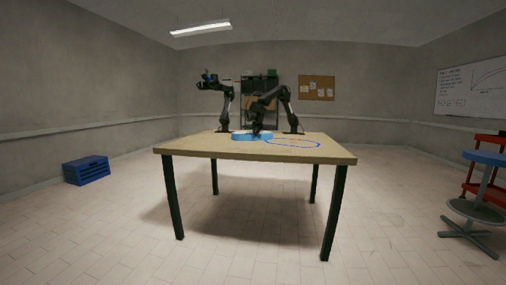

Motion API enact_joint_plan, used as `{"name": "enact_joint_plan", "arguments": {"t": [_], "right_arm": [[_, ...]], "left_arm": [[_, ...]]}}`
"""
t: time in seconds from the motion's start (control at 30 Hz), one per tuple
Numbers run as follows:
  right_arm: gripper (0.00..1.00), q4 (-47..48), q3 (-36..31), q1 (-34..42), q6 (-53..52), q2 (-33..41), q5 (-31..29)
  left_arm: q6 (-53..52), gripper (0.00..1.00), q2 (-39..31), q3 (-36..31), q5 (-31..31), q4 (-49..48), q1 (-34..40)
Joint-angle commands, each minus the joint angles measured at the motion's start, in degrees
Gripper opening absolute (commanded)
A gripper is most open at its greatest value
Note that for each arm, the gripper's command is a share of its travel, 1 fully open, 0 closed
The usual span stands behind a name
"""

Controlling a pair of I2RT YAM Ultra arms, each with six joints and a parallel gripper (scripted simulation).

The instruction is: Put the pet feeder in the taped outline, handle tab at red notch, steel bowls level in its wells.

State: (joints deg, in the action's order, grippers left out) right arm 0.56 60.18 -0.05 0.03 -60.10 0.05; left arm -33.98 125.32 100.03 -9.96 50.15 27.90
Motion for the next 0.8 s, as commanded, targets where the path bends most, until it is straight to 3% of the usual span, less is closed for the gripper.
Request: {"name": "enact_joint_plan", "arguments": {"t": [0.0, 0.77], "right_arm": [[1.0, 1.6, 2.5, 0.3, 0.5, 1.6, 0.2], [1.0, 1.6, 2.5, 0.3, 0.5, 1.6, 0.2]], "left_arm": [[-0.5, 0.23, -1.9, 1.8, -0.3, -1.0, 0.2], [-0.5, 0.19, -1.9, 1.8, -0.1, -1.0, 0.2]]}}
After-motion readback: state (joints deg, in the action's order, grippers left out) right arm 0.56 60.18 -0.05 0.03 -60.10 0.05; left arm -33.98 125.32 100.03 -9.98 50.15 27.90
